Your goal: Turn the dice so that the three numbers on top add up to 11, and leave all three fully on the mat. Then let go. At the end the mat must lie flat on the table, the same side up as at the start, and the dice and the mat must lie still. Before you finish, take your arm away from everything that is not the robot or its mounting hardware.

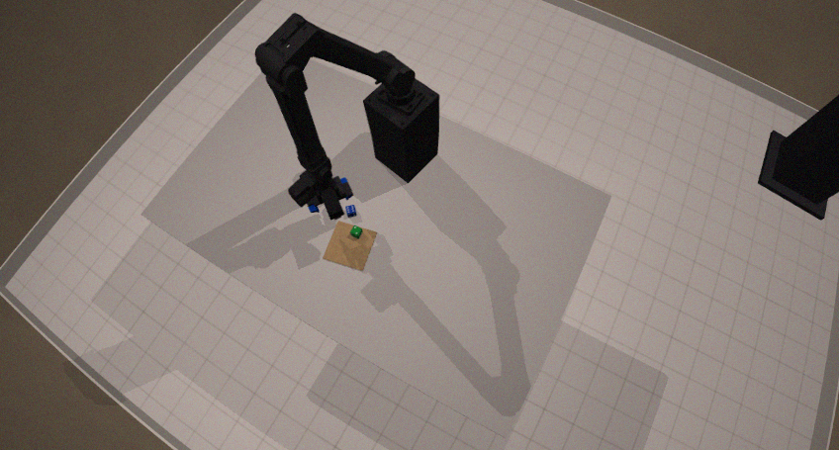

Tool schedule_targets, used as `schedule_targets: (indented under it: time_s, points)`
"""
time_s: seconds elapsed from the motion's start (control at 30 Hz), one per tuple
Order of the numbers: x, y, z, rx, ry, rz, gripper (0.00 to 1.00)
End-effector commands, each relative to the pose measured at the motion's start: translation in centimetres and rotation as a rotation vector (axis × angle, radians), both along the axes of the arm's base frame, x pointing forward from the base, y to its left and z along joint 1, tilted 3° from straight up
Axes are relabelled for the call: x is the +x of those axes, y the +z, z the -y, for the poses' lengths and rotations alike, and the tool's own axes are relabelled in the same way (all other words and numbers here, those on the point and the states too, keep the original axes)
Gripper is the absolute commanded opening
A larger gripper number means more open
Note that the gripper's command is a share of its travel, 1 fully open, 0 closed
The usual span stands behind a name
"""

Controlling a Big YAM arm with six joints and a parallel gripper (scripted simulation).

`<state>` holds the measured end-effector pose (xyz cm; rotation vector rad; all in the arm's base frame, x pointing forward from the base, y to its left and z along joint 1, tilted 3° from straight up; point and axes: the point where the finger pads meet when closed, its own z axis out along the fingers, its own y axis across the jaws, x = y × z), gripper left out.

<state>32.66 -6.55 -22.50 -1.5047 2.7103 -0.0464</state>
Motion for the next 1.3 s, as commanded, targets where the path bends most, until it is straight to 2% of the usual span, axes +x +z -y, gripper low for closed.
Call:
schedule_targets:
  time_s: [0.0, 0.23, 0.47, 0.5, 1.27]
  points:
    - [-0.8, -0.4, 1.2, -0.006, 0.171, -0.004, 1.0]
    - [-1.1, -0.3, 3.1, -0.02, 0.366, 0.004, 1.0]
    - [-1.2, -0.3, 2.6, -0.02, 0.417, 0.0, 1.0]
    - [-1.2, -0.3, 2.6, -0.02, 0.416, 0.0, 0.45]
    - [-1.1, -0.3, 2.8, -0.021, 0.405, 0.001, 0.45]
